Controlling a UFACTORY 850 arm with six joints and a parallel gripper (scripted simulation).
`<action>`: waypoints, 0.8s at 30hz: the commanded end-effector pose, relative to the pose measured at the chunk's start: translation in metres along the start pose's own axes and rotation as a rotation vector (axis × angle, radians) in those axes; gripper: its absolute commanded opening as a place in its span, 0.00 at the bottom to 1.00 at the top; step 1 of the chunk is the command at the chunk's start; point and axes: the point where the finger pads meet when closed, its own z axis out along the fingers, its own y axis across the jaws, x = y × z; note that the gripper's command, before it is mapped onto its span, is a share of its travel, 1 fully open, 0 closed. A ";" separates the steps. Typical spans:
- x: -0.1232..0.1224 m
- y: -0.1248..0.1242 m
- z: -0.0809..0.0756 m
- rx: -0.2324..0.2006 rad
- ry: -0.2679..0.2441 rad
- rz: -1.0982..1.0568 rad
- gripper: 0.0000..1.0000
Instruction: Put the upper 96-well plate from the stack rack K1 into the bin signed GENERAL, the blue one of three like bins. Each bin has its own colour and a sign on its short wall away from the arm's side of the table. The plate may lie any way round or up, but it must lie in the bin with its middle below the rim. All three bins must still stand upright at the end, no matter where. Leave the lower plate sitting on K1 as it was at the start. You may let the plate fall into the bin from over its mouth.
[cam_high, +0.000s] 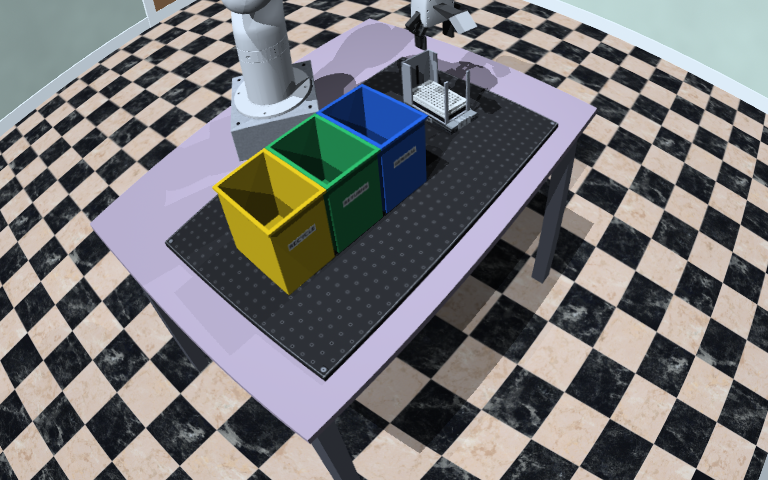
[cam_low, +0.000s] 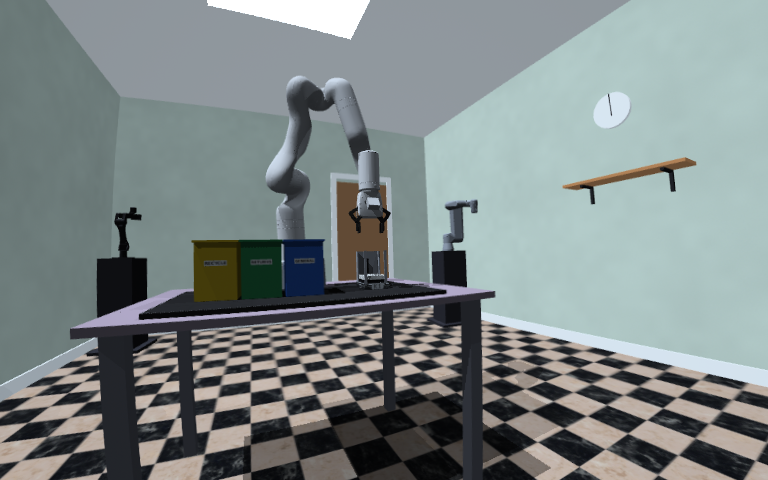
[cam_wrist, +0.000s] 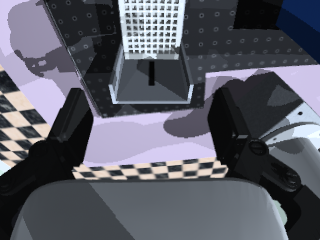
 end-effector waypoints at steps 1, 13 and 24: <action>0.001 -0.001 0.005 0.001 0.001 0.000 1.00; 0.001 -0.001 0.021 0.001 0.001 0.000 1.00; 0.001 -0.001 0.036 0.001 0.001 0.000 1.00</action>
